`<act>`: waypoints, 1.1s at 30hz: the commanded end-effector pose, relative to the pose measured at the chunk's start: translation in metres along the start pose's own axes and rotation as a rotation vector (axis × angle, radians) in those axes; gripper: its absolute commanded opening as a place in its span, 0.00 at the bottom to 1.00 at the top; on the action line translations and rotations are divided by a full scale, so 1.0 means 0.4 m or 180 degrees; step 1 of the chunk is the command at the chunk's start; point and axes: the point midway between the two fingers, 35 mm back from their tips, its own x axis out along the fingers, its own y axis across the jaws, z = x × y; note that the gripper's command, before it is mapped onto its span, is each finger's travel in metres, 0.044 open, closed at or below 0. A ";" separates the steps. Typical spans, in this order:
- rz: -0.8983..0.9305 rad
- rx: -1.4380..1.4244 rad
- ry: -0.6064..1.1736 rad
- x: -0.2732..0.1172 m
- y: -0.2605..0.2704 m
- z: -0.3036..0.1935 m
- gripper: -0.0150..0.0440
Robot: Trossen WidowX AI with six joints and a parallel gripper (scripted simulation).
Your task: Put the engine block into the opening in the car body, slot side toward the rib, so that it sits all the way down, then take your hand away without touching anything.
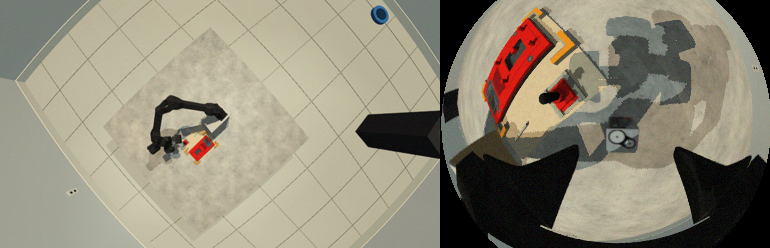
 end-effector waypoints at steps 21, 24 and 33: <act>0.0030 -0.0021 0.0028 0.097 0.008 -0.007 1.00; 0.0029 -0.0021 0.0028 0.109 0.008 -0.007 1.00; 0.0028 -0.0021 0.0031 0.146 0.010 -0.009 1.00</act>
